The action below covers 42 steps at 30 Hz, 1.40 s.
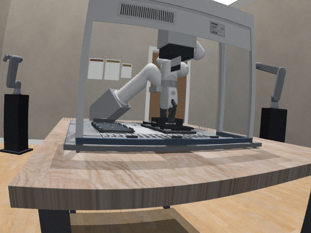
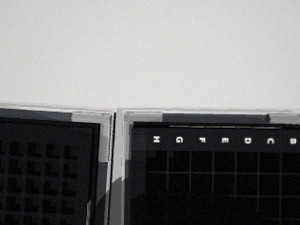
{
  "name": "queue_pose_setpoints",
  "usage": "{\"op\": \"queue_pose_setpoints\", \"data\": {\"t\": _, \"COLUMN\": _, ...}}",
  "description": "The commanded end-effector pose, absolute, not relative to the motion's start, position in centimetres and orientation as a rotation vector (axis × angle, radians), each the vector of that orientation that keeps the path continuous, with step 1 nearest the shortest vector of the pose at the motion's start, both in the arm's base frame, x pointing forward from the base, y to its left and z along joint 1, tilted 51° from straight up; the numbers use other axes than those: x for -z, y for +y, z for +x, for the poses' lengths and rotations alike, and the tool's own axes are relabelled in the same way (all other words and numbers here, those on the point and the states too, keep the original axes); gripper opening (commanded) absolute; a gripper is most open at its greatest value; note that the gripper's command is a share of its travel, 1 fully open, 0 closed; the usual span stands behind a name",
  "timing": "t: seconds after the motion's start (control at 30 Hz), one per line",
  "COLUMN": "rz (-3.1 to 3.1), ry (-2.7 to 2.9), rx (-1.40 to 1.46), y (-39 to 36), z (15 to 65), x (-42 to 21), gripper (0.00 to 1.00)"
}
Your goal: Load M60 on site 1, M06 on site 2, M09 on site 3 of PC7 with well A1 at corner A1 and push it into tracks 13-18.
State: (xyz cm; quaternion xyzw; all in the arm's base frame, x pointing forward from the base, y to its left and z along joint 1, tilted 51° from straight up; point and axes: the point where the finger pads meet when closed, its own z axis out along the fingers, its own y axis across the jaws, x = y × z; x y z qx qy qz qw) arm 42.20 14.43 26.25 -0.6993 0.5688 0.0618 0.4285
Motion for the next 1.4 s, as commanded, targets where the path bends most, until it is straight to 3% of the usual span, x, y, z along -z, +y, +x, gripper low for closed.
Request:
{"op": "queue_pose_setpoints", "data": {"t": 0.0, "rz": -1.745, "ry": 1.419, "rx": -0.151, "y": 14.39, "z": 42.25, "x": -26.37, "gripper": 0.0}}
{"op": "queue_pose_setpoints", "data": {"t": 1.37, "rz": -1.745, "ry": 1.419, "rx": -0.151, "y": 13.4, "z": 41.67, "x": -27.29, "gripper": 0.0}}
